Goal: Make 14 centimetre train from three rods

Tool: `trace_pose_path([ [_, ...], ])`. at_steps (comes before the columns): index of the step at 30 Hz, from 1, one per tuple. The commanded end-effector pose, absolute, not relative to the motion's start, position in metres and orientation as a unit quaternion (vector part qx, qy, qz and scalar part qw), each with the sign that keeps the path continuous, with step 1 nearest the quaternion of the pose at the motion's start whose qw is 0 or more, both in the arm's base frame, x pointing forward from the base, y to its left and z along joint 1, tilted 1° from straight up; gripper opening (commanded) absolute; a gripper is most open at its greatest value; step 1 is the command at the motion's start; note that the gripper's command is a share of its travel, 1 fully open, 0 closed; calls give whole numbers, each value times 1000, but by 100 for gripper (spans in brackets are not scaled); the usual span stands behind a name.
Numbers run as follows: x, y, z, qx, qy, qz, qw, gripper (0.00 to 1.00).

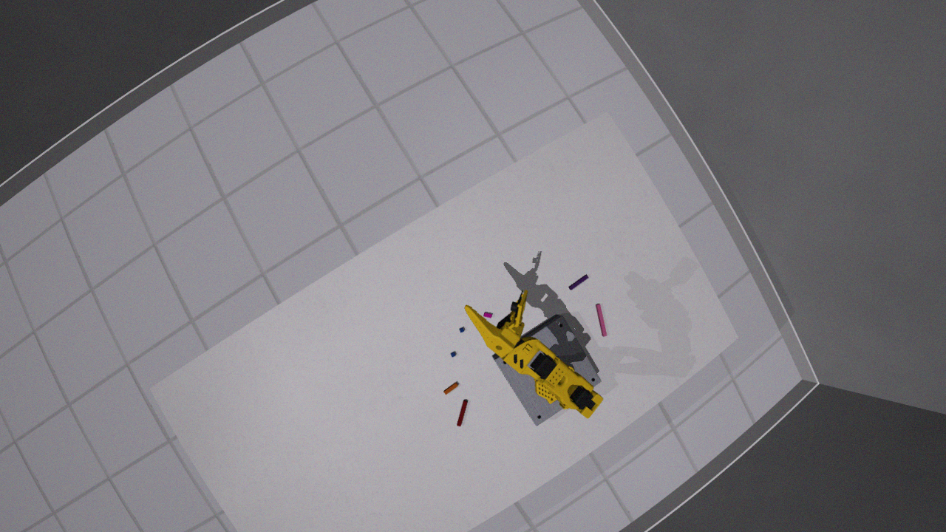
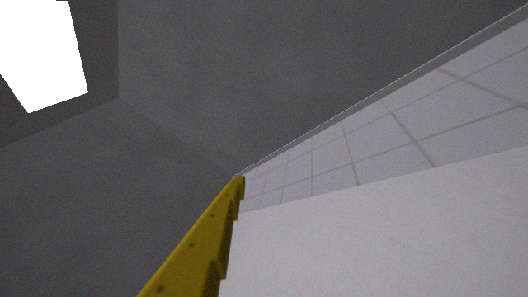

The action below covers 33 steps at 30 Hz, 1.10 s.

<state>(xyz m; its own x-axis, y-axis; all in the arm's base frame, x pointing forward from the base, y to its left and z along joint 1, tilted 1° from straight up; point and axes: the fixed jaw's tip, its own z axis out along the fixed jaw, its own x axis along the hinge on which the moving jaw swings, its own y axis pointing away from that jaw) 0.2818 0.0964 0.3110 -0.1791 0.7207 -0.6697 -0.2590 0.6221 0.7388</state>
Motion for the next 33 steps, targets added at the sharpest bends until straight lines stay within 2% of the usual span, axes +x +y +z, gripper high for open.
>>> trace_pose_path([
  [1,281,96,312,176,655,399,617,100],
  [17,281,96,312,176,655,399,617,100],
  [33,278,96,270,143,736,319,580,100],
])
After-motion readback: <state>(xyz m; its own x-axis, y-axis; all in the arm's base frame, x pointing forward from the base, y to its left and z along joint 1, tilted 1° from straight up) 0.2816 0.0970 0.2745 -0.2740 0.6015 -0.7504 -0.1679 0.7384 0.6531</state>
